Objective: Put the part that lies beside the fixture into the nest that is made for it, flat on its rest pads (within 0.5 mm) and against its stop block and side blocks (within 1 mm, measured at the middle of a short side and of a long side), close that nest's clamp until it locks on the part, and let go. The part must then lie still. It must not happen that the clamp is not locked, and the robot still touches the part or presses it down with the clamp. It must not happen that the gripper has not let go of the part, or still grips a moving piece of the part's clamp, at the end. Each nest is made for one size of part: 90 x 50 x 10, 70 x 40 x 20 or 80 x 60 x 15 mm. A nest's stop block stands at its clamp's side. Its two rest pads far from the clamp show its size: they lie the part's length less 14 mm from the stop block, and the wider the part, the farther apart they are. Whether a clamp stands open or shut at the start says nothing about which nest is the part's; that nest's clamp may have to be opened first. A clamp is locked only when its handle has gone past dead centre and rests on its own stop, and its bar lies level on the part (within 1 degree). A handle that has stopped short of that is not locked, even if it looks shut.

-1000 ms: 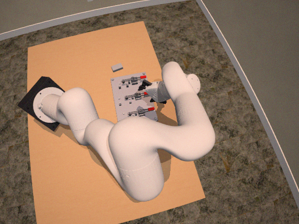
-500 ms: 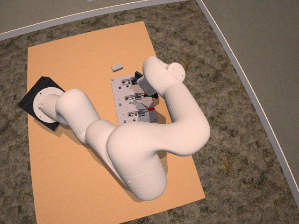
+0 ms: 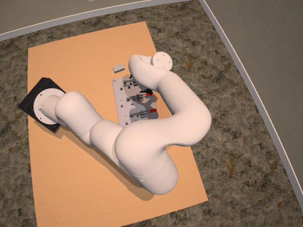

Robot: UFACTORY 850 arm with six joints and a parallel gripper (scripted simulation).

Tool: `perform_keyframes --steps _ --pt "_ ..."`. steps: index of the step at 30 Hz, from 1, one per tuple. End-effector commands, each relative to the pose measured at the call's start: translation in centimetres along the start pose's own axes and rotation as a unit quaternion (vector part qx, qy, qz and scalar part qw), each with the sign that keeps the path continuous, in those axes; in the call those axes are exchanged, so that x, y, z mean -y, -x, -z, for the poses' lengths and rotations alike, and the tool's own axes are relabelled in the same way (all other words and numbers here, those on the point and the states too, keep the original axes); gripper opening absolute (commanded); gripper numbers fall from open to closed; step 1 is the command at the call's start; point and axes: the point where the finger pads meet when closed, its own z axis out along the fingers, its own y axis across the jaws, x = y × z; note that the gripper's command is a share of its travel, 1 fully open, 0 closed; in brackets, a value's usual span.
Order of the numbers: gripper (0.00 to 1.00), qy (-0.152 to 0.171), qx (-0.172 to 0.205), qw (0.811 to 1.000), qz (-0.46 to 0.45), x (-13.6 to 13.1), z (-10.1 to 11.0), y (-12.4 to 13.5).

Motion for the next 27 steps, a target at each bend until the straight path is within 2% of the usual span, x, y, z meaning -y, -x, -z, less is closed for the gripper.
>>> perform_keyframes --steps 1,3,13,16,27 --pt "1.00 0.025 -0.016 0.999 -0.029 1.3 -0.5 -0.1" --pt "1.00 0.025 -0.016 0.999 -0.029 1.3 -0.5 -0.1" --pt "1.00 0.073 -0.043 0.992 -0.090 4.5 -1.9 -0.2" --pt "1.00 0.073 -0.043 0.992 -0.090 4.5 -1.9 -0.2" --pt "1.00 0.130 -0.074 0.975 -0.165 8.5 -3.6 -0.3"
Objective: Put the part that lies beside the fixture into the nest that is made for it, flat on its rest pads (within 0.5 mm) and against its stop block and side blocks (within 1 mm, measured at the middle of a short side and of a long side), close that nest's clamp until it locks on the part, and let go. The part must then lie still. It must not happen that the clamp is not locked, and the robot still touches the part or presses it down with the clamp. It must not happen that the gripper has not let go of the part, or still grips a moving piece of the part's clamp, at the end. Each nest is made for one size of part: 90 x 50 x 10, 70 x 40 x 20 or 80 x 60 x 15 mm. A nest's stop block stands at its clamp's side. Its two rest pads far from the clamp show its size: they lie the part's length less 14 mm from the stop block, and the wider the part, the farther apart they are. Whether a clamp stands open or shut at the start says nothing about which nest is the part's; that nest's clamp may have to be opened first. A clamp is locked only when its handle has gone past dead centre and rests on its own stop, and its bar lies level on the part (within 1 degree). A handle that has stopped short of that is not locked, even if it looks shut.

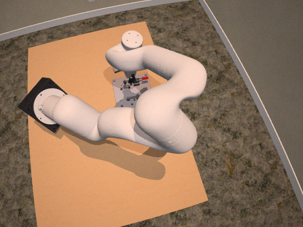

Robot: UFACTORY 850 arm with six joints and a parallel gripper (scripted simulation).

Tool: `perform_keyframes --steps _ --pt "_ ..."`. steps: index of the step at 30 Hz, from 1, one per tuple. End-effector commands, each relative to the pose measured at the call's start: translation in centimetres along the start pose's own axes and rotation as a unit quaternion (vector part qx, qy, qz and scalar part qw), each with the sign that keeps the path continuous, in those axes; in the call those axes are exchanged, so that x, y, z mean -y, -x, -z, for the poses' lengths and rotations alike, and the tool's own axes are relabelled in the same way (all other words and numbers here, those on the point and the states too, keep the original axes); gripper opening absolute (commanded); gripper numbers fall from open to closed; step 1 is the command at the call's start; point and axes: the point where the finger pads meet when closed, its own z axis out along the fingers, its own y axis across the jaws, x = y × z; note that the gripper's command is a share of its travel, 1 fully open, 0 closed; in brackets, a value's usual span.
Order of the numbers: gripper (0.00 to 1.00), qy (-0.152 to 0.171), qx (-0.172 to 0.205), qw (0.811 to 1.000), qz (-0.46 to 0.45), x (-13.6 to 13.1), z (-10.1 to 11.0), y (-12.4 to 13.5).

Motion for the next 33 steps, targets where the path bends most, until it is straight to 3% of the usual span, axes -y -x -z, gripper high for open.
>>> perform_keyframes --steps 1,15,33 --pt "1.00 0.029 -0.018 0.999 -0.036 1.8 -0.4 0.4" --pt "1.00 0.077 -0.047 0.991 -0.101 5.3 -1.0 1.5" --pt "1.00 0.081 -0.051 0.990 -0.107 5.6 -1.1 1.6"
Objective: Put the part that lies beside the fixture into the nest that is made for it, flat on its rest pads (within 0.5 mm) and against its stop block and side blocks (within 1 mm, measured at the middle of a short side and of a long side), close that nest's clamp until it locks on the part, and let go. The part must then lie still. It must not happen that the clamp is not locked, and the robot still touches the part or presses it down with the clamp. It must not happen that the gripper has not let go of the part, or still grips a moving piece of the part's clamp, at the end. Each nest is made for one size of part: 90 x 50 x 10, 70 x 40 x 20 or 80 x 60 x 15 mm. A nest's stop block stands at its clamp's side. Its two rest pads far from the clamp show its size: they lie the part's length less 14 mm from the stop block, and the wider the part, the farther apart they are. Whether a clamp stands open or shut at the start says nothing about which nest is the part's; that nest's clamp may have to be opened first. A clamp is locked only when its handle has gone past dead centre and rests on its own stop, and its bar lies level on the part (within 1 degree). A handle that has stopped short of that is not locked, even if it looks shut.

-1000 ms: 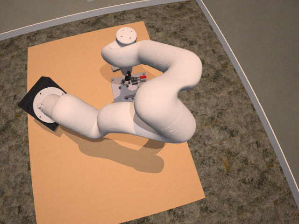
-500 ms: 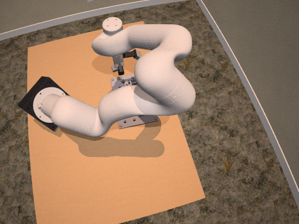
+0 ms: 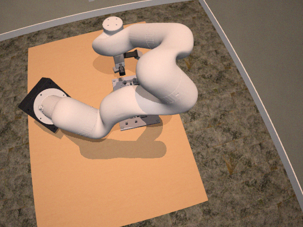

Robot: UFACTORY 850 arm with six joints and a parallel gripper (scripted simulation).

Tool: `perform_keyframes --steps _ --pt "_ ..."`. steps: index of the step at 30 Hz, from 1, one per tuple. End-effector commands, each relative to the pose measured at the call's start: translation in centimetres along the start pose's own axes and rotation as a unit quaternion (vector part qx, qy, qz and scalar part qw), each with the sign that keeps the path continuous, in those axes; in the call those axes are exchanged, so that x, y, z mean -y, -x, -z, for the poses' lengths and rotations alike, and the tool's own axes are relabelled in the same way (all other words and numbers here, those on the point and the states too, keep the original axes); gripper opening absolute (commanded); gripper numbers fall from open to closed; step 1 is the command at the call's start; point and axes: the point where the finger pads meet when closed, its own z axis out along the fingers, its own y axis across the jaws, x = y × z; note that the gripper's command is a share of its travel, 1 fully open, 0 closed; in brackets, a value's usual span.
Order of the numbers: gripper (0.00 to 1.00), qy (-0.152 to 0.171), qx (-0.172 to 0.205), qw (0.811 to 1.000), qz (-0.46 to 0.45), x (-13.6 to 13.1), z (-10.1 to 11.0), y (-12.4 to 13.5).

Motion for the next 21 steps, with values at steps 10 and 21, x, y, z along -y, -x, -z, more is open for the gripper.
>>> perform_keyframes --steps 10,21 --pt "0.00 0.000 0.000 1.000 0.000 0.04 0.04 -0.03" --pt "0.00 0.000 0.000 1.000 0.000 0.04 0.04 -0.03"
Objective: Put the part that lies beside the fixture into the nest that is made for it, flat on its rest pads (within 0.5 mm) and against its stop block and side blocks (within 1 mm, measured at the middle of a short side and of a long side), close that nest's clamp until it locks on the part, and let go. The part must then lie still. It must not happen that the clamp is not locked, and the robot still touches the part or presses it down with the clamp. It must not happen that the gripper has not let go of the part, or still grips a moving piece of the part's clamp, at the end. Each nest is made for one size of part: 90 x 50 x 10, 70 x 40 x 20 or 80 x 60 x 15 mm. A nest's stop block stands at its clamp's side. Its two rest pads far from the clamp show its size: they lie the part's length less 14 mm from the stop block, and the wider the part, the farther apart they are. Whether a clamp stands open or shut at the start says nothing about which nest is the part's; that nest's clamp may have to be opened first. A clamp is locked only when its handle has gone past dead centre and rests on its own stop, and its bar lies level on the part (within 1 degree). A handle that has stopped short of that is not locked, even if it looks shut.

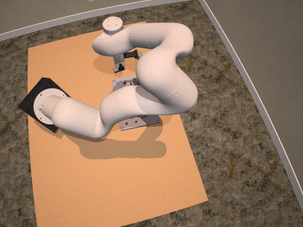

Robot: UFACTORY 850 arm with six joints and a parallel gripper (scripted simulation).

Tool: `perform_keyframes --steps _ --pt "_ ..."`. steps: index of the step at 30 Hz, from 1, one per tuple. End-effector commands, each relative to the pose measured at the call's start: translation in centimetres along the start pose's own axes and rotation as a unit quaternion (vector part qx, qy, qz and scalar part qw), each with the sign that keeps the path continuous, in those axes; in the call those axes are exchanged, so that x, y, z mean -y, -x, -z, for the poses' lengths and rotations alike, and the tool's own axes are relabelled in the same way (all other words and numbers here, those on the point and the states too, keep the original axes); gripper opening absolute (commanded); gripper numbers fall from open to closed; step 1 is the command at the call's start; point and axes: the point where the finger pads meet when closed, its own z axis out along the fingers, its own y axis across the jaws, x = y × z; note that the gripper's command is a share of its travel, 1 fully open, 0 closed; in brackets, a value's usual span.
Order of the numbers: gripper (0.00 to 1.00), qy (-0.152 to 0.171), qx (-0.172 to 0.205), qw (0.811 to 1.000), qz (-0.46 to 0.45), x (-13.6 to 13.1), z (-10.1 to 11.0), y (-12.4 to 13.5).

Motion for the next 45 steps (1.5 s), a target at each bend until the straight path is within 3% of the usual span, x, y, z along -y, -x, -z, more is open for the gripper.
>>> perform_keyframes --steps 1,17,18,45 --pt "0.00 0.000 0.000 1.000 0.000 0.04 0.04 -0.03" --pt "0.00 0.000 0.000 1.000 0.000 0.04 0.04 -0.03" --pt "1.00 0.000 0.000 1.000 0.000 0.04 0.04 -0.03" --pt "1.00 0.000 0.000 1.000 0.000 0.04 0.04 -0.03"
